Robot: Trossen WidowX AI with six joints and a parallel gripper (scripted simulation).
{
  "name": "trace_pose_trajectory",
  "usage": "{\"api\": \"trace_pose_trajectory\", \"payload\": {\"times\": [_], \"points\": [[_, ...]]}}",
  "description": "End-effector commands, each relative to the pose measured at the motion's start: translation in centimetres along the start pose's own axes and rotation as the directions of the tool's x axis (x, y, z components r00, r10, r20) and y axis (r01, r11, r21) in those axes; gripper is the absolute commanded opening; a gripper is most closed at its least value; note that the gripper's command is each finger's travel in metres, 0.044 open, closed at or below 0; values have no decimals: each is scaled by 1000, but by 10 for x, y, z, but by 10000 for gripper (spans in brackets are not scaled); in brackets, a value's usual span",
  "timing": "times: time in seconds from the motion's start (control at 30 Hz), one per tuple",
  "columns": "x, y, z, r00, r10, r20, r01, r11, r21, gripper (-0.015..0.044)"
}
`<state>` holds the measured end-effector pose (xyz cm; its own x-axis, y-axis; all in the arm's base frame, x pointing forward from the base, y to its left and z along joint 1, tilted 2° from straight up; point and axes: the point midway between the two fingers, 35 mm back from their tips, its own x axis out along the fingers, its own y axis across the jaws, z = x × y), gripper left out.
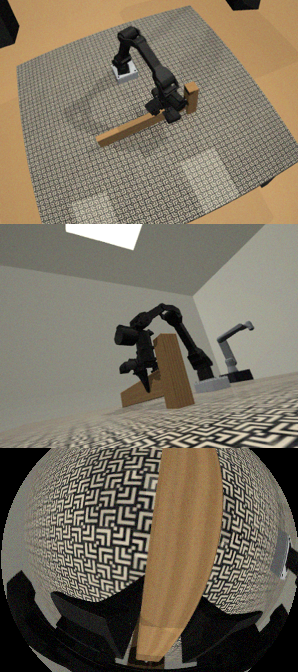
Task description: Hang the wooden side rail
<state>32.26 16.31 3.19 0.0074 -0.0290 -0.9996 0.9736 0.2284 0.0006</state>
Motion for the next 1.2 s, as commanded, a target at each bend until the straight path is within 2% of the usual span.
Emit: {"api": "trace_pose_trajectory", "payload": {"times": [0.0, 1.17], "points": [[-4, 4, -3, 1000, 12, -5, -12, 1000, 1, 0], [-1, 2, -7, 1000, 11, -5, -11, 1000, 1, 0]]}}
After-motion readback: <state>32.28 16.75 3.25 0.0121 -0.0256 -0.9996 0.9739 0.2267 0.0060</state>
